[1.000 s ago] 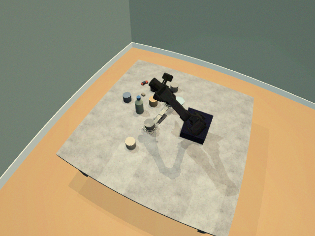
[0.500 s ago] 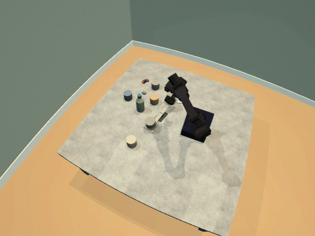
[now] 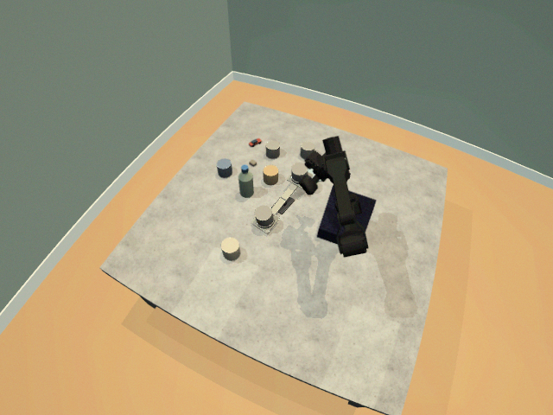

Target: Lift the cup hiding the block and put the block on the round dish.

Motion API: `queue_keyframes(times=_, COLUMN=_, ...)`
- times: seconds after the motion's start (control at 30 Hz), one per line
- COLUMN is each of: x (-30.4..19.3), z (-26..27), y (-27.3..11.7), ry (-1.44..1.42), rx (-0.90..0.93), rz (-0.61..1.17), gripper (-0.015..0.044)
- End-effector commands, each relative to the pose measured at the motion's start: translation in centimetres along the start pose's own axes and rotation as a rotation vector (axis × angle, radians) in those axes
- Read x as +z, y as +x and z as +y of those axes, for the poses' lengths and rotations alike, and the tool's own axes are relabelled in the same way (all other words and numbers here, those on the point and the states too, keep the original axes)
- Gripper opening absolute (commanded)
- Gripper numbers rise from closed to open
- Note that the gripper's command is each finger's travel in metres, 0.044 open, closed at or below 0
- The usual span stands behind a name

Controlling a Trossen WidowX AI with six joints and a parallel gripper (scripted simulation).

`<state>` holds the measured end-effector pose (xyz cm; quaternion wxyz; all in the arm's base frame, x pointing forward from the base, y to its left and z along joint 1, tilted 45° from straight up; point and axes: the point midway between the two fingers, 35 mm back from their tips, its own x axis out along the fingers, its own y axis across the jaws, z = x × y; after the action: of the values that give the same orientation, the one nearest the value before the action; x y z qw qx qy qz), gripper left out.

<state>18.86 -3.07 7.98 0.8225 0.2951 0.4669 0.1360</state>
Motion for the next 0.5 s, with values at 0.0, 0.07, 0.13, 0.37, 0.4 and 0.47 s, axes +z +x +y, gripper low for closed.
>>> queue_keyframes(times=0.0, x=-0.5, z=0.7, y=-0.3, ry=0.041, rx=0.060, rz=-0.046, gripper=0.0440)
queue_keyframes(times=0.07, x=-0.6, z=0.9, y=-0.4, ry=0.051, rx=0.073, rz=-0.057, gripper=0.0440)
queue_keyframes(times=0.13, x=-0.6, z=0.9, y=-0.4, ry=0.046, rx=0.074, rz=-0.055, gripper=0.0440)
queue_keyframes(times=0.37, x=0.8, z=2.1, y=0.4, ry=-0.143, rx=0.113, rz=0.031, gripper=0.0440)
queue_keyframes(times=0.4, x=1.0, z=2.3, y=0.5, ry=-0.174, rx=0.120, rz=0.044, gripper=0.0440)
queue_keyframes(times=0.47, x=1.4, z=2.7, y=0.9, ry=-0.234, rx=0.134, rz=0.069, gripper=0.0440)
